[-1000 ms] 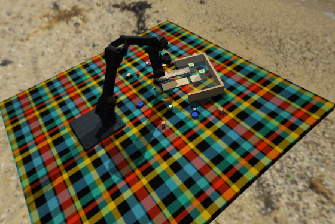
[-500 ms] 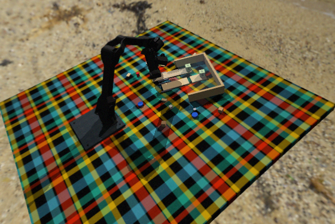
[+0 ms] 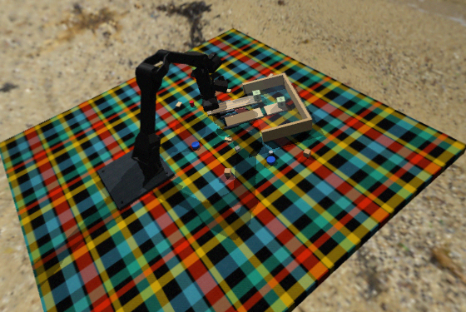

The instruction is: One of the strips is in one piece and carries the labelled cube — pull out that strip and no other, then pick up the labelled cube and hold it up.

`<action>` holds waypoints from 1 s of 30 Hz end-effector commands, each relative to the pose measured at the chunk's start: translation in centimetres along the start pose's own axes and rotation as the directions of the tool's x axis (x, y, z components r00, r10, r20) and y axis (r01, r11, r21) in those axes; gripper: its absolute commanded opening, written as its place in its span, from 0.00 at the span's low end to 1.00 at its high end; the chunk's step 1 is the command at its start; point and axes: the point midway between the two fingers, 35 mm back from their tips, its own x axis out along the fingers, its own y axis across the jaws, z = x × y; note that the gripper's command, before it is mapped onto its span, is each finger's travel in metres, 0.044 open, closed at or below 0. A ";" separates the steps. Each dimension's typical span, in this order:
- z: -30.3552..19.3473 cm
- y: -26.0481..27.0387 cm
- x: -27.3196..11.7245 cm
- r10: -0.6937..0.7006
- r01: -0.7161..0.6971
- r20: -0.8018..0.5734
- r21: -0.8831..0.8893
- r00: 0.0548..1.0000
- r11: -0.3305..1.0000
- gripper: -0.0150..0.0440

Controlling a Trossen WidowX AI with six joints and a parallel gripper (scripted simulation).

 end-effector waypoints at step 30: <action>-5.7 -0.1 0.5 -0.012 0.012 -0.028 -0.004 1.000 1.000 0.25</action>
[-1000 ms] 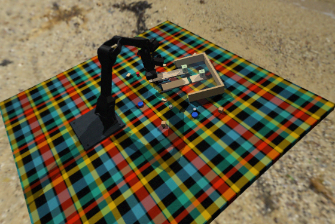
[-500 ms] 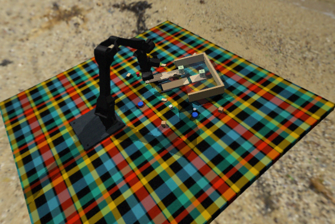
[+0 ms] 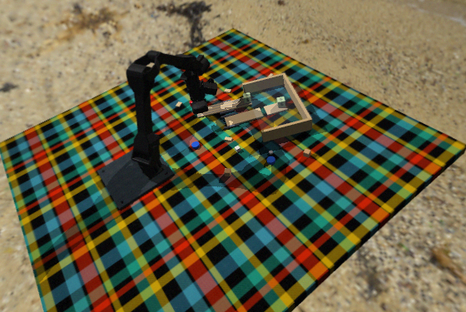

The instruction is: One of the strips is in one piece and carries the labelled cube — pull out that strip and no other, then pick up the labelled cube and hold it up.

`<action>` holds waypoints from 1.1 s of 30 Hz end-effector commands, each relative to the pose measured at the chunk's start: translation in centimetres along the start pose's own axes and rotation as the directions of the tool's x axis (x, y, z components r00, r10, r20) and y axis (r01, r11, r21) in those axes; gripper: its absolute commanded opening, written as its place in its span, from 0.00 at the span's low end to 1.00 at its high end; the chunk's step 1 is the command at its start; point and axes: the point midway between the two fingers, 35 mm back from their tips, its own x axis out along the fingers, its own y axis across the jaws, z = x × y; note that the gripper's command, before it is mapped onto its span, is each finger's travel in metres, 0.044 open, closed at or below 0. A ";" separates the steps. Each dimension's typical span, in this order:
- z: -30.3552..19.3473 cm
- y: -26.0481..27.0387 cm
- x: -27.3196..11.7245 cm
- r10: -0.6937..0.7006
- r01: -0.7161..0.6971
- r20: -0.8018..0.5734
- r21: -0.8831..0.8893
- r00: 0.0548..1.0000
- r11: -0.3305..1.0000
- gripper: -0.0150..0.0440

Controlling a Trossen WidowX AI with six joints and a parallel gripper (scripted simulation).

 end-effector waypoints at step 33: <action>-5.6 -0.2 0.5 -0.013 0.013 -0.029 -0.004 0.999 1.000 0.25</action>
